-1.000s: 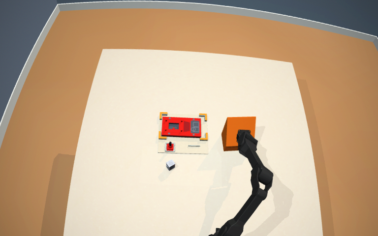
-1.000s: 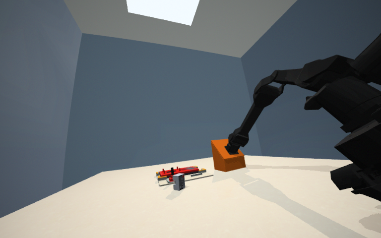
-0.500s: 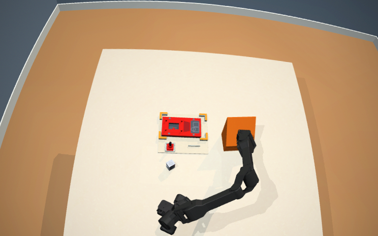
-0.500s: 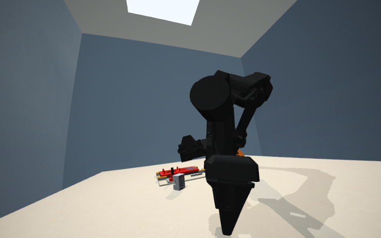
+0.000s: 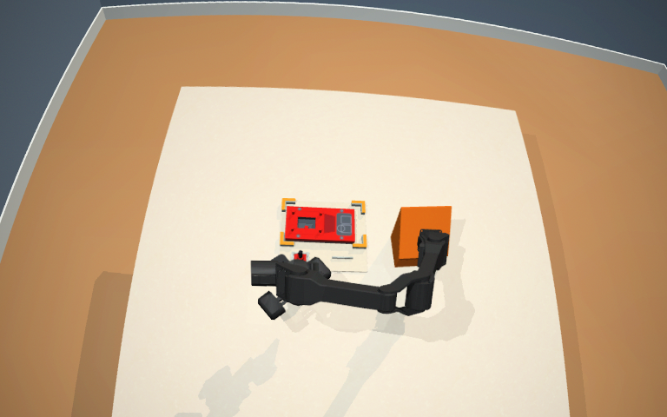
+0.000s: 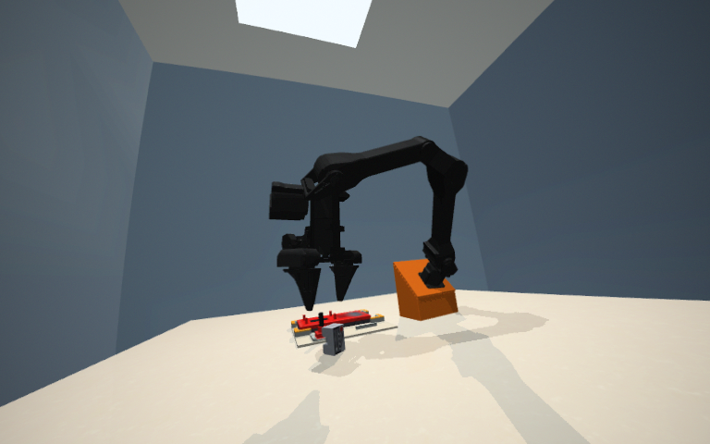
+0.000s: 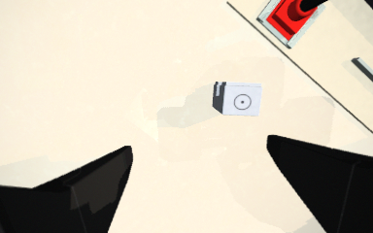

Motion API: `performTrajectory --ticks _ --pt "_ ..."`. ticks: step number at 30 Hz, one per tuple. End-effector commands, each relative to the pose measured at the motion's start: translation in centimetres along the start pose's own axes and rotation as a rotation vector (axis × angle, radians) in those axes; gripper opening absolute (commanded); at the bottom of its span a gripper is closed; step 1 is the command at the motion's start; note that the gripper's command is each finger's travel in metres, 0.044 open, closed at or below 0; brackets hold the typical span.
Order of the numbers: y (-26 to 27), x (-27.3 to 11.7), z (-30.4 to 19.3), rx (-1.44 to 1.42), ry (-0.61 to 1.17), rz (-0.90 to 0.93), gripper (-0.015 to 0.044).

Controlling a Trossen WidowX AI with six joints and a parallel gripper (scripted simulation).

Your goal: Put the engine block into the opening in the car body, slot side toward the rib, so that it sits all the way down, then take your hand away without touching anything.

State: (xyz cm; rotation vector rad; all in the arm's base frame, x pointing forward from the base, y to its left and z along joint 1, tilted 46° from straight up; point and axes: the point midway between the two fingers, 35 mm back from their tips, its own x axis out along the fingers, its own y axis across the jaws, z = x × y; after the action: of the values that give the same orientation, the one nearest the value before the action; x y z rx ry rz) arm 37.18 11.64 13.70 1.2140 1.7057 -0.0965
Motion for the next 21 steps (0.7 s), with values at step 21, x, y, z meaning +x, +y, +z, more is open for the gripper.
performTrajectory --ticks 21 --pt "-4.5 3.3 2.3 0.114 0.082 0.005 0.044"
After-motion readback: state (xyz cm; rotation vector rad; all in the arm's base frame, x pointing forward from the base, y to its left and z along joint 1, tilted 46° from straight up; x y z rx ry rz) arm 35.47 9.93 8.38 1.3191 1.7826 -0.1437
